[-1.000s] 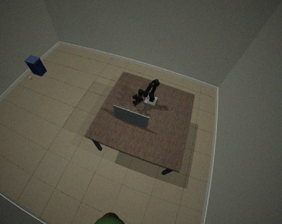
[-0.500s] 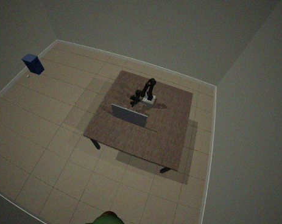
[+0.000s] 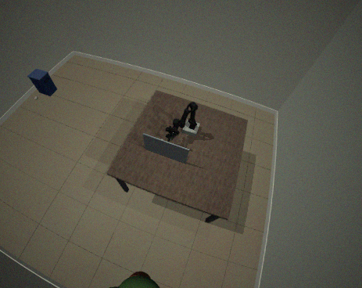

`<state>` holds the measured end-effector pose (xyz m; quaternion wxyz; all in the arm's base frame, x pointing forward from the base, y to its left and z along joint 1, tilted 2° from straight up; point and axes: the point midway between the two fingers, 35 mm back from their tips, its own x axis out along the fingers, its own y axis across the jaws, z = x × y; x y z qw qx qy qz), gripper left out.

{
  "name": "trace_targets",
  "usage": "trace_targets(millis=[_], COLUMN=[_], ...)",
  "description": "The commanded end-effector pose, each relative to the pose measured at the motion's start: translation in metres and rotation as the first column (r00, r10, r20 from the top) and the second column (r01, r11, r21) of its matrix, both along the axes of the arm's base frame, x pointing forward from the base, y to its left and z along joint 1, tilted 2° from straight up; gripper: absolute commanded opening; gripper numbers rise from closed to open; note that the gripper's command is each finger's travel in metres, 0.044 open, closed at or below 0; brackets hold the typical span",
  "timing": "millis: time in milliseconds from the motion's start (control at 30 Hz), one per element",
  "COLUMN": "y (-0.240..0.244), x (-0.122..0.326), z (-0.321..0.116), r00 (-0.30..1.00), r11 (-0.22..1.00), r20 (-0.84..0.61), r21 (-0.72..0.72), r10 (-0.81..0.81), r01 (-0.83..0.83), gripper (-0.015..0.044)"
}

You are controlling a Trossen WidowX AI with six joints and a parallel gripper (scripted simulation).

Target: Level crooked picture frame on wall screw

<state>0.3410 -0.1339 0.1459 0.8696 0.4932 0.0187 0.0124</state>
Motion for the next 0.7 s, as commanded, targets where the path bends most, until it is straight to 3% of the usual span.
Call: trace_targets(millis=[0,667], y=[-0.001,-0.001], x=[0.002,0.022], z=[0.0,0.001], r00=[1.0,1.0], r11=[1.0,1.0], r20=[0.001,0.003], r21=[0.005,0.005], r10=[-0.006,-0.006], r01=[0.006,0.006], gripper=[0.026,0.026])
